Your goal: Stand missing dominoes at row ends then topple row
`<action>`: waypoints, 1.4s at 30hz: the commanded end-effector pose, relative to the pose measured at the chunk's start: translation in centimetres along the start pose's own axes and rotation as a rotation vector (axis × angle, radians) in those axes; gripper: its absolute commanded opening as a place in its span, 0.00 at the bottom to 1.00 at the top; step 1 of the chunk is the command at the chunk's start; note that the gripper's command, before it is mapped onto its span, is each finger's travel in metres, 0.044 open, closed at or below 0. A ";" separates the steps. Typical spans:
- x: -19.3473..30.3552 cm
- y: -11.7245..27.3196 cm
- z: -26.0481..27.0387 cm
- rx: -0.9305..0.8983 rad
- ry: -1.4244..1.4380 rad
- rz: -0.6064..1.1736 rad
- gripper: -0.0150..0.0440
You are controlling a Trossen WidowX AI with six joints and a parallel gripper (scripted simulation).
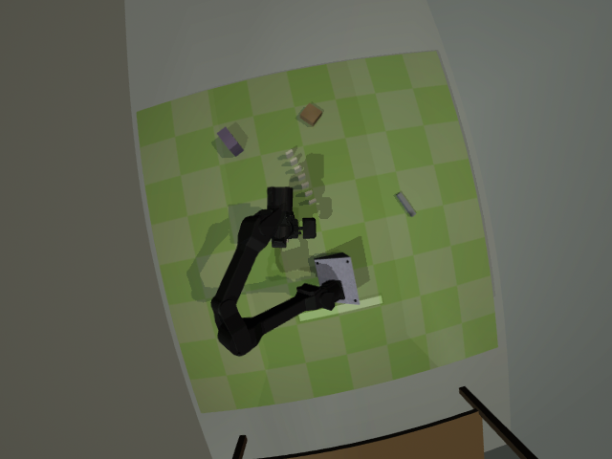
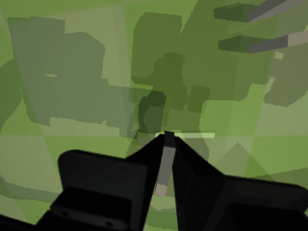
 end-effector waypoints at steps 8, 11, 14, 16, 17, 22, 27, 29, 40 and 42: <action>0.6 5.6 0.7 0.003 0.023 -0.009 0.29; 2.1 5.5 4.0 0.015 0.124 -0.014 0.29; 4.8 5.5 8.0 0.012 0.259 -0.014 0.29; 6.8 5.5 10.2 0.003 0.340 -0.010 0.29; 7.4 5.6 10.7 -0.001 0.361 -0.008 0.29; 7.6 5.4 10.8 0.010 0.379 -0.015 0.29; 7.7 3.7 10.6 0.094 0.453 -0.079 0.29; 7.8 3.1 10.5 0.125 0.483 -0.109 0.29; 8.2 0.0 10.3 0.240 0.629 -0.309 0.29; 8.4 -0.5 10.3 0.251 0.652 -0.350 0.29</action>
Point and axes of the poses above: the point midway between the two fingers, 35 mm back from their tips, its own y axis back along the fingers, its own z axis across the jaws, x = y × z, the point moved 9 cm from there along y, back along the fingers, and after that the axes turned 15 degrees about -y, right-handed, at the moved point
